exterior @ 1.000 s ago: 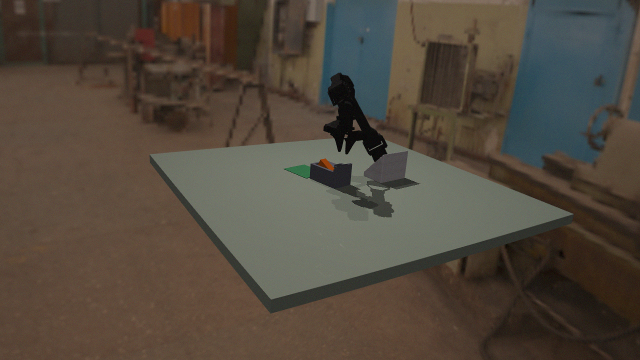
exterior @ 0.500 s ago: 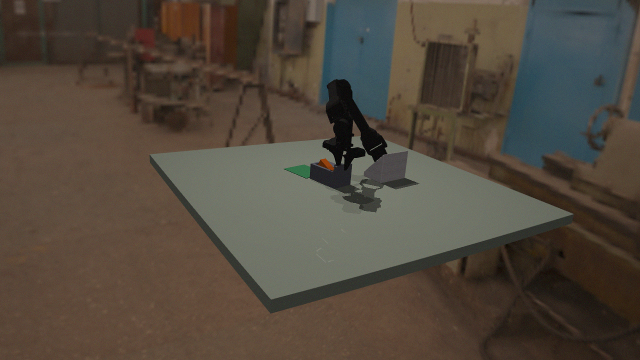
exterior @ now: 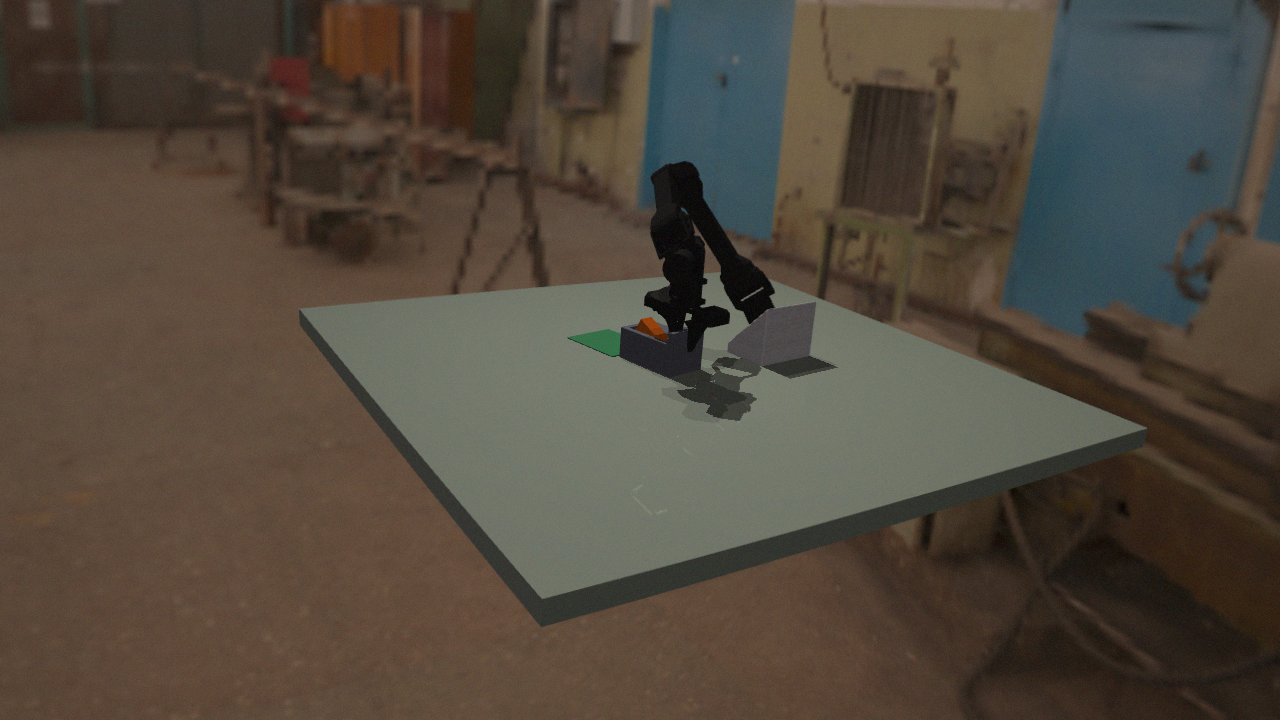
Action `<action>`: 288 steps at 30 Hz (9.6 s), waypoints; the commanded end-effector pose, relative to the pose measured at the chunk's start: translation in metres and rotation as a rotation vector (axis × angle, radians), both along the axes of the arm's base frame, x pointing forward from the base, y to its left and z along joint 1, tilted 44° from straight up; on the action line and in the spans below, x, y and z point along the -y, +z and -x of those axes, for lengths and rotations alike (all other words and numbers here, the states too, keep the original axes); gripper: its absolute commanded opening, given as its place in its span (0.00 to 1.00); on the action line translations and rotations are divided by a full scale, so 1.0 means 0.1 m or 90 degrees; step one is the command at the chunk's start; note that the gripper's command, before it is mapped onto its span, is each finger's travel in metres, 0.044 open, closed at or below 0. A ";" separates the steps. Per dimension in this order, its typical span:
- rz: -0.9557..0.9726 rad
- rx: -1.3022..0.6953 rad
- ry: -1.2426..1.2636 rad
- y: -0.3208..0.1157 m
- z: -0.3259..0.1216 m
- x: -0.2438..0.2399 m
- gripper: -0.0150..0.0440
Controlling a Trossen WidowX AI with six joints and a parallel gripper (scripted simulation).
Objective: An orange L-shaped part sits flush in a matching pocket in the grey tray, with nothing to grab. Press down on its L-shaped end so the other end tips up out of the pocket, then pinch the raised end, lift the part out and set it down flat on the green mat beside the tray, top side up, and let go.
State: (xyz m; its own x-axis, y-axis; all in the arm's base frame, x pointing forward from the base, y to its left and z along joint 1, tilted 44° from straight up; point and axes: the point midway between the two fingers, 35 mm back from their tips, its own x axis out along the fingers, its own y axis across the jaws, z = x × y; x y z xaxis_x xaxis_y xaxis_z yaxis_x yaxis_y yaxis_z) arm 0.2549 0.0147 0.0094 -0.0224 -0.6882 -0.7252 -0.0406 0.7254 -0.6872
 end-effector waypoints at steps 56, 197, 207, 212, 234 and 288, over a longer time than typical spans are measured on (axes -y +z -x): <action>0.000 -0.001 0.002 0.69 -0.02 -0.66 0.56; 0.025 0.689 -0.722 0.85 -0.15 0.24 0.25; 0.025 0.689 -0.722 0.96 -0.16 0.13 0.25; 0.025 0.689 -0.722 1.02 -0.16 0.08 0.25; 0.024 0.688 -0.722 1.26 -0.16 -0.16 0.25; -0.004 0.706 -0.707 2.40 -0.07 1.07 0.25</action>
State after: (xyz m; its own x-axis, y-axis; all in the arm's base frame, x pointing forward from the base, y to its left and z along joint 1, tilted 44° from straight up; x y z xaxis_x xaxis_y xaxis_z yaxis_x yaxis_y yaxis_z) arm 0.2618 -0.0896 0.2493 0.0361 -0.6844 -0.7282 0.9985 0.0538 -0.0012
